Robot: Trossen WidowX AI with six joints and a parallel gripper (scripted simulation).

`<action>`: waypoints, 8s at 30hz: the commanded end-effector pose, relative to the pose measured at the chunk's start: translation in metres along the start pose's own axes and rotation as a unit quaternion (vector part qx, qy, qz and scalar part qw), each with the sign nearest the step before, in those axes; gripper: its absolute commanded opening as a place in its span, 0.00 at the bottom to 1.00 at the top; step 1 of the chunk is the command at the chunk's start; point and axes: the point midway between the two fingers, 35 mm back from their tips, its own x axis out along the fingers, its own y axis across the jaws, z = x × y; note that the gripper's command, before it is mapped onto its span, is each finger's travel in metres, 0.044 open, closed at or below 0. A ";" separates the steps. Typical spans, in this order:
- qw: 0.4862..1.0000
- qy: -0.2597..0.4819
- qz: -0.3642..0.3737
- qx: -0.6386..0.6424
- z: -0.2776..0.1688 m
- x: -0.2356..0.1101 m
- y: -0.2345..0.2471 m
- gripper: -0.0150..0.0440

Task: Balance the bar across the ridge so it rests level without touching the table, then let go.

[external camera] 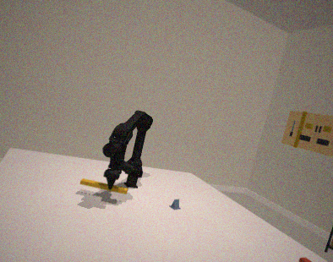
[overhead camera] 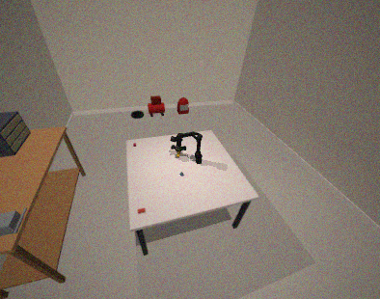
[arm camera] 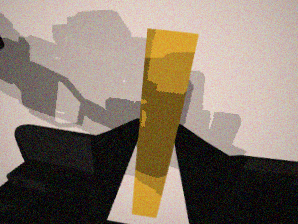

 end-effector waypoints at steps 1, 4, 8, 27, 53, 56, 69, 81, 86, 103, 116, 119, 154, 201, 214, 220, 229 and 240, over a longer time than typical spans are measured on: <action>1.000 0.002 -0.005 -0.001 -0.001 -0.013 -0.001 0.25; 1.000 0.003 -0.005 -0.001 0.000 -0.021 -0.001 0.25; 1.000 0.003 -0.005 -0.001 0.000 -0.031 0.001 0.25; 0.999 0.001 -0.005 0.044 0.034 -0.048 -0.010 0.25; 0.988 -0.003 -0.006 0.157 0.124 -0.050 -0.024 0.25; 0.985 -0.003 -0.005 0.170 0.134 -0.050 -0.024 0.25; 0.974 -0.006 -0.005 0.226 0.181 -0.051 -0.019 0.25; 0.961 -0.007 -0.003 0.278 0.224 -0.051 -0.007 0.25; 0.954 -0.008 -0.003 0.300 0.242 -0.051 -0.001 0.25; 0.928 -0.010 0.000 0.373 0.298 -0.052 0.030 0.25; 0.905 -0.011 0.002 0.425 0.333 -0.052 0.056 0.25; 0.905 -0.011 0.002 0.425 0.333 -0.050 0.056 0.25; 0.904 -0.011 0.002 0.427 0.334 -0.009 0.056 0.25; 0.904 -0.011 0.002 0.427 0.334 -0.006 0.056 0.25; 0.904 -0.011 0.002 0.427 0.334 -0.005 0.056 0.25; 0.904 -0.011 0.002 0.427 0.334 -0.004 0.056 0.25; 0.904 -0.011 0.002 0.427 0.334 -0.003 0.056 0.25; 0.904 -0.011 0.002 0.427 0.334 -0.002 0.056 0.25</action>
